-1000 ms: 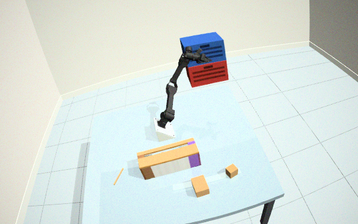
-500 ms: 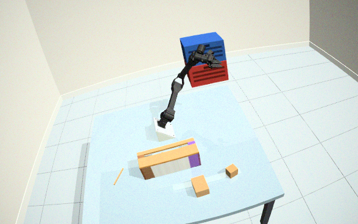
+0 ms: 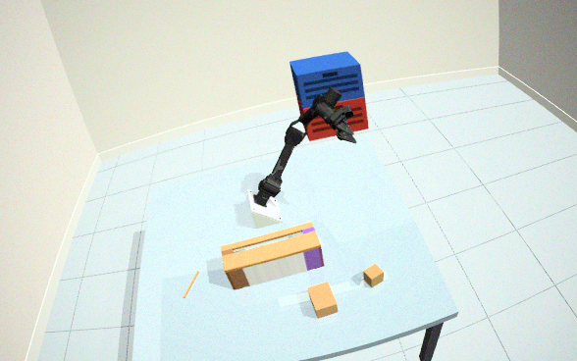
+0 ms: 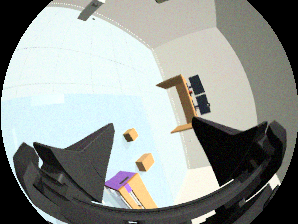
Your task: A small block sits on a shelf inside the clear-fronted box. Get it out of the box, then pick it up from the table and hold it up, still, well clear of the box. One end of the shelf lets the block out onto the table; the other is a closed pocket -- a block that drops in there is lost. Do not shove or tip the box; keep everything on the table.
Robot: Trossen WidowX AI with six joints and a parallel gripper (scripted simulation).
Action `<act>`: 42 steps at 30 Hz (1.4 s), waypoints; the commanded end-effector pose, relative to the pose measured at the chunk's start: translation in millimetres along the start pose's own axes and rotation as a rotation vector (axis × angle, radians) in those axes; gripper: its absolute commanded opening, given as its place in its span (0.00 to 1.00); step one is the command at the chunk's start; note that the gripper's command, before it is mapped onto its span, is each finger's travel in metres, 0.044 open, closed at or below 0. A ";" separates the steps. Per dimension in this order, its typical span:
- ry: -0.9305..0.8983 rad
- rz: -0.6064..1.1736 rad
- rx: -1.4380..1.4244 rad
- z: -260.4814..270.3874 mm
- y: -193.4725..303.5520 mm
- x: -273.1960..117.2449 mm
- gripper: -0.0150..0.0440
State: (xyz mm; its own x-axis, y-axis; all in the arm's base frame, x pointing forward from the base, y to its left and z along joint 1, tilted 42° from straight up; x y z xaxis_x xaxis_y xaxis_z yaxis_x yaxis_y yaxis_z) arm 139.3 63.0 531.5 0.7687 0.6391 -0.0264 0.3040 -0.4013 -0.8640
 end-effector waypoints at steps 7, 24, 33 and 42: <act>-0.099 0.367 -0.094 -38.7 135.8 62.8 0.93; -0.826 0.791 -0.225 6.9 392.2 61.5 0.93; -1.070 0.761 -0.221 36.7 434.0 41.8 0.93; -1.070 0.762 -0.221 44.0 438.6 47.8 0.93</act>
State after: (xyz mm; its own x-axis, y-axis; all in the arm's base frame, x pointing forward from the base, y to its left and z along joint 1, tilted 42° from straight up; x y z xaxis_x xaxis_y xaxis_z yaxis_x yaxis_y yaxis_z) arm 284.8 -57.4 134.1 0.0102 0.3649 -0.9310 0.1637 -0.9191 -0.3585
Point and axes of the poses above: the point midway between the two fingers, 35 mm back from their tips, its own x axis out along the fingers, its own z axis across the jaws, y = z × x, the point moved 4 cm from there along -x, back along the fingers, and after that the axes turned 3 degrees about -x, right-handed, at the moved point
